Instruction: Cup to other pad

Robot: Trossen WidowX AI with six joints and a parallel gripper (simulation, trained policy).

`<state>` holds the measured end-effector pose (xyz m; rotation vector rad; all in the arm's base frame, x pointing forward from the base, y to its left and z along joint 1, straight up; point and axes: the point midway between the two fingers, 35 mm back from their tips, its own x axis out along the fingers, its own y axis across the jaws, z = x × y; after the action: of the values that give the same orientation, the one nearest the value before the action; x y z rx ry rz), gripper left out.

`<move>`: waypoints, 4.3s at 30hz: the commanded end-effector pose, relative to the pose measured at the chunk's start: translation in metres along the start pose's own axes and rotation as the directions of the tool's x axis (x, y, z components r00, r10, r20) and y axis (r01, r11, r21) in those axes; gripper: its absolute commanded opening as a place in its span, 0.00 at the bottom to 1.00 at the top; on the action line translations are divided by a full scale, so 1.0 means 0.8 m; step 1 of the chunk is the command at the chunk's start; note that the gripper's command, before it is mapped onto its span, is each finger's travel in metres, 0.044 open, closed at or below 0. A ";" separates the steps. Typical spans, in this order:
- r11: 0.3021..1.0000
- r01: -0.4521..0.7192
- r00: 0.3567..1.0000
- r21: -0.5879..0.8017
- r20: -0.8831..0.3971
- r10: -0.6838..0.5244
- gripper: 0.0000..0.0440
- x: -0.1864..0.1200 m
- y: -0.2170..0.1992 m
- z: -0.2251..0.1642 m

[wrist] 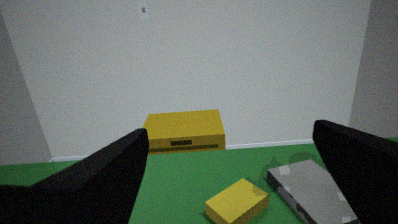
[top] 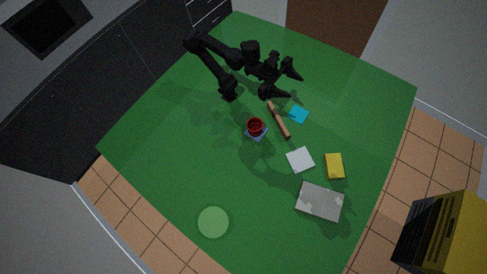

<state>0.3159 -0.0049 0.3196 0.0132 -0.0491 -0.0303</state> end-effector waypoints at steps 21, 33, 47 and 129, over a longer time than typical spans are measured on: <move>0.996 -0.035 0.959 0.087 -0.278 0.058 0.13 -0.004 0.026 -0.044; 0.991 -0.032 0.884 0.129 -0.459 0.088 0.16 -0.009 0.039 -0.061; 0.993 -0.009 0.748 0.120 -0.657 0.087 0.20 -0.021 0.044 -0.085; 0.977 -0.204 -0.126 -0.067 -0.988 -0.094 0.38 -0.113 -0.068 -0.250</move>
<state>0.2348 -0.0511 0.1200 -0.1812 1.6442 0.0688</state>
